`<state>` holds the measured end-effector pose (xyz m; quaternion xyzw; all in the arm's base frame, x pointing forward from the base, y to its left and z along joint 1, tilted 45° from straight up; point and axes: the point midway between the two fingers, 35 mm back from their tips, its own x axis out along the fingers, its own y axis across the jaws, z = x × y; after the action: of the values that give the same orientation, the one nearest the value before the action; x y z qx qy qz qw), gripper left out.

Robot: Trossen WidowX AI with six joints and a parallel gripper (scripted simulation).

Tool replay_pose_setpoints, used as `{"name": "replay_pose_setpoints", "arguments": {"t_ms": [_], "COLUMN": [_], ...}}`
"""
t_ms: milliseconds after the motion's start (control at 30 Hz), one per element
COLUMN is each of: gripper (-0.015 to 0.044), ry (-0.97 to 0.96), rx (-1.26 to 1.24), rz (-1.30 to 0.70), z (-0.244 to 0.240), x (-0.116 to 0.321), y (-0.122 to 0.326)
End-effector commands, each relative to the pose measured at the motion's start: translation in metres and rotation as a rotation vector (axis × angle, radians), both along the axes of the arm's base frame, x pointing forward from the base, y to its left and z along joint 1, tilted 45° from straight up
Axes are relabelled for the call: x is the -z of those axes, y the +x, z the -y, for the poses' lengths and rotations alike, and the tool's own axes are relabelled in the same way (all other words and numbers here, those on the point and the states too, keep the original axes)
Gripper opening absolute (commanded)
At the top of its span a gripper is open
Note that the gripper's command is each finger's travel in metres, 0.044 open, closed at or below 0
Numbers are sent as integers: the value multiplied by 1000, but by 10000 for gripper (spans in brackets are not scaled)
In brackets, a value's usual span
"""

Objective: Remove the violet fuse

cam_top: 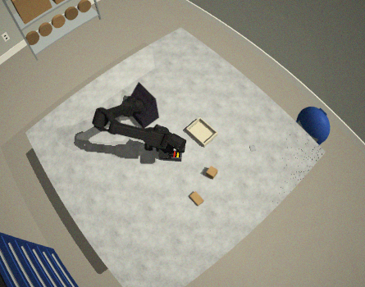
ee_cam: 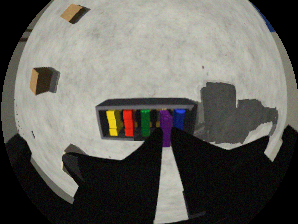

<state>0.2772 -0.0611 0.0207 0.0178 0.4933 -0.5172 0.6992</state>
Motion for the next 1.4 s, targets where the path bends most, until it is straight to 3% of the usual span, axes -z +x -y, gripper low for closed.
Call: {"name": "replay_pose_setpoints", "arguments": {"t_ms": [0,1367], "gripper": [0,0], "ry": [5,4], "rx": [1,0], "rz": [4,3], "z": [-3,-26], "x": [-2,-26], "y": [1,1]}}
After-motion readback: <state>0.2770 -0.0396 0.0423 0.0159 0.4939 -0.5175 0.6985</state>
